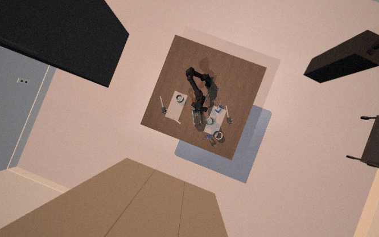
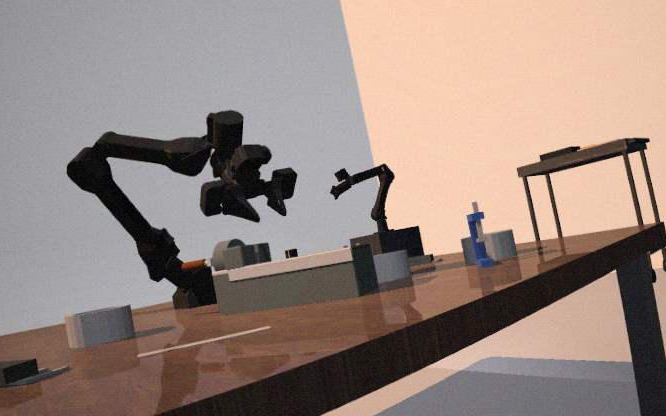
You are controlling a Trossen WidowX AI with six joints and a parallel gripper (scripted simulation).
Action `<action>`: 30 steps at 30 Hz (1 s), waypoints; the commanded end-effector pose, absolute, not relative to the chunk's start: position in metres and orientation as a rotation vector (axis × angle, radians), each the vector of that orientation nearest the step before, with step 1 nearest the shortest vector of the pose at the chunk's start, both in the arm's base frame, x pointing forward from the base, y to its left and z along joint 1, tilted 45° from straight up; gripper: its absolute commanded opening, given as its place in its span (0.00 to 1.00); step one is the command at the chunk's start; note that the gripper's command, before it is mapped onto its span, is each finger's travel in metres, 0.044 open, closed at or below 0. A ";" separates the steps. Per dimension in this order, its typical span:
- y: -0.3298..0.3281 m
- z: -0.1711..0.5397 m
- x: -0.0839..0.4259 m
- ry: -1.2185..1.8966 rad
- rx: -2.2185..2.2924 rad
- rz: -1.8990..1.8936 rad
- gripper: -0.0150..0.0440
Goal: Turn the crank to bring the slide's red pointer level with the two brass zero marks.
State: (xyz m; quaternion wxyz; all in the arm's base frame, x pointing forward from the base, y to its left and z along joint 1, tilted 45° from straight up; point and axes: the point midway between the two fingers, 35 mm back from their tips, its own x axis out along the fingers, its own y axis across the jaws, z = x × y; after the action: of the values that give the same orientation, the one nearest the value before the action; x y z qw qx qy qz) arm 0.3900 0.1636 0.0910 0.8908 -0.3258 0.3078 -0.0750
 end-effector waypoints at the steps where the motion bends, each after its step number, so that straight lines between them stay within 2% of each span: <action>1: 0.164 0.091 0.390 0.639 -0.677 -0.156 0.83; 5: 0.164 0.091 0.390 0.639 -0.677 -0.156 1.00; 6: 0.164 0.091 0.390 0.639 -0.677 -0.156 1.00; 23: 0.164 0.091 0.390 0.639 -0.677 -0.156 0.25; 30: 0.164 0.091 0.390 0.639 -0.677 -0.156 0.25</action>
State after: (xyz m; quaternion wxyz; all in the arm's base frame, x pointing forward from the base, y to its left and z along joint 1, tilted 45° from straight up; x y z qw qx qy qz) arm 0.3900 0.1636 0.0910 0.8907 -0.3259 0.3078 -0.0751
